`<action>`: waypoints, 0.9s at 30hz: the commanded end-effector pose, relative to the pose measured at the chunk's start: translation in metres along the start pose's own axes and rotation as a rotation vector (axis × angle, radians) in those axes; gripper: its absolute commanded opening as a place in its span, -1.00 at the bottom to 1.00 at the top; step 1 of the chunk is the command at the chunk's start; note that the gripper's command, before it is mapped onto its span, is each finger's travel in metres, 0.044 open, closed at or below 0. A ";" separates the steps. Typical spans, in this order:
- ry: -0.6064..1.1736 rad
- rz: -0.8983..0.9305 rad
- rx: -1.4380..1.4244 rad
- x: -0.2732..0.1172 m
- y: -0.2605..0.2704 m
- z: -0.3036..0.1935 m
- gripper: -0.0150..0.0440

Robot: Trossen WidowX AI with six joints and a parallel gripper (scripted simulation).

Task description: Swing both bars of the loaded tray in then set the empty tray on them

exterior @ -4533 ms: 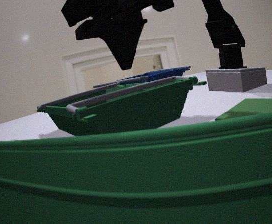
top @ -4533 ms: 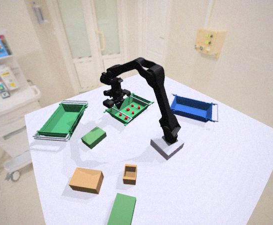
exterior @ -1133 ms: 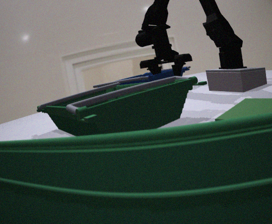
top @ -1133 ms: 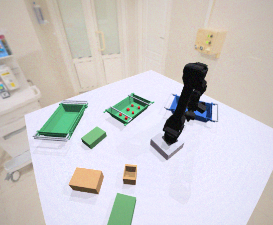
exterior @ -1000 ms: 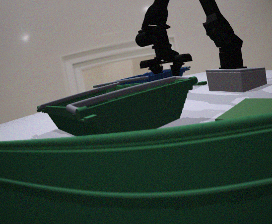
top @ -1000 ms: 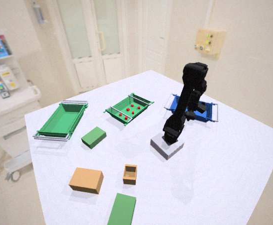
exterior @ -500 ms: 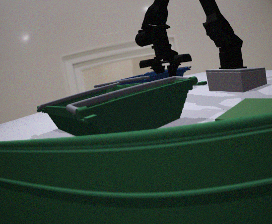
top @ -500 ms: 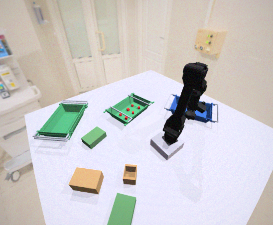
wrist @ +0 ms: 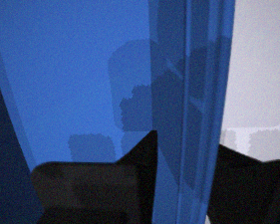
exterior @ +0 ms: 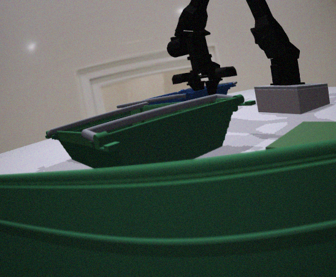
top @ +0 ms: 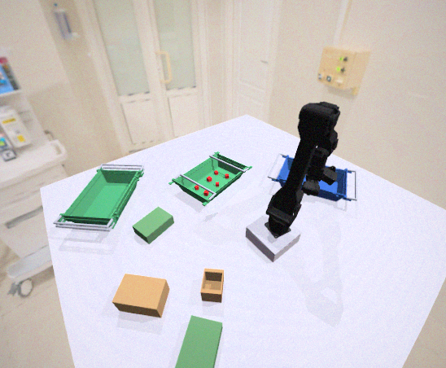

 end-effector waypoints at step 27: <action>0.002 -0.013 -0.002 -0.102 0.017 0.004 -0.49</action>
Point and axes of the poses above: the point midway between the two fingers, 35 mm back from their tips, its own x axis out along the fingers, its own y axis across the jaws, z = x × y, the point moved 4 cm from there along -x, back along the fingers, and after that the axes turned 3 degrees about x, right-handed, at the moved point
